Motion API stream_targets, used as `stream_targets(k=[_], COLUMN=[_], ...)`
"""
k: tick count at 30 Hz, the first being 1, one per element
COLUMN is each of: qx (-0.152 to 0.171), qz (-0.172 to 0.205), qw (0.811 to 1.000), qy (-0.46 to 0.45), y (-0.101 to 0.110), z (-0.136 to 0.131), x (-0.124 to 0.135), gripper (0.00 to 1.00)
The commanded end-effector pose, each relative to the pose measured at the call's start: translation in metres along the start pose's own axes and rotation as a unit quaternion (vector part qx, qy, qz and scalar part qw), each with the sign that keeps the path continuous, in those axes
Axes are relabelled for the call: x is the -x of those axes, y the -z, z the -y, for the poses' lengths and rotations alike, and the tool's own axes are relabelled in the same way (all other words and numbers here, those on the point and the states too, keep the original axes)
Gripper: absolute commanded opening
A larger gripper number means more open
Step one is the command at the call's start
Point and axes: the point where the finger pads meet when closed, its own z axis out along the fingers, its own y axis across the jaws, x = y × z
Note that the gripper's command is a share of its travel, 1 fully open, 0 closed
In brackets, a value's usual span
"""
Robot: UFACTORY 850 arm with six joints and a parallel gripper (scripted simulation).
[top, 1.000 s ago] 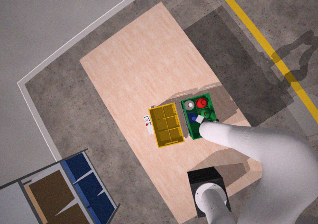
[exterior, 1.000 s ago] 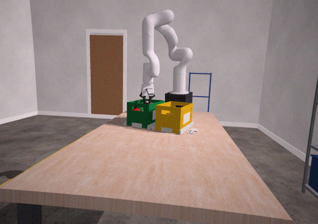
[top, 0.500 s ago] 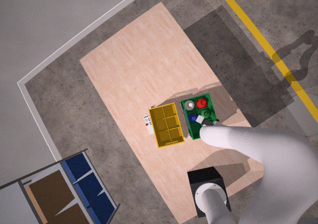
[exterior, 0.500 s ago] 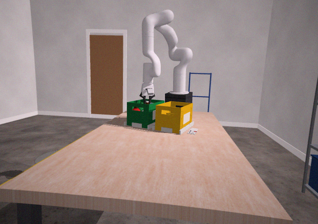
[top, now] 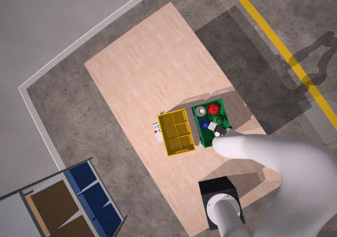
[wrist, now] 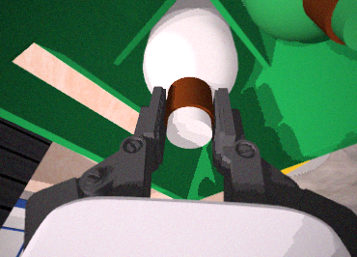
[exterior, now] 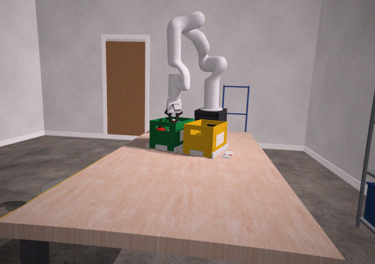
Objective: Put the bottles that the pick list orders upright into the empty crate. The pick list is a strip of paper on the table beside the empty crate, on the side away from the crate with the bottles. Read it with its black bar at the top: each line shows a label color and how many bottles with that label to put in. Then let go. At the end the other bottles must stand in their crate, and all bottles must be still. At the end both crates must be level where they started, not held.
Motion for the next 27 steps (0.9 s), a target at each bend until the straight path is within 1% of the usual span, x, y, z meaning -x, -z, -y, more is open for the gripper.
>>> stream_targets(k=[1, 10, 22, 27], qx=[-0.002, -0.002, -0.002, -0.002], qz=[-0.004, -0.004, -0.004, -0.004], qw=[1.000, 1.000, 1.000, 1.000], qy=[0.000, 0.000, 0.000, 0.000], y=[0.000, 0.000, 0.020, 0.025], z=[-0.001, -0.001, -0.001, -0.001], x=[0.000, 0.000, 0.000, 0.000], gripper=[0.00, 0.00, 0.00, 0.00])
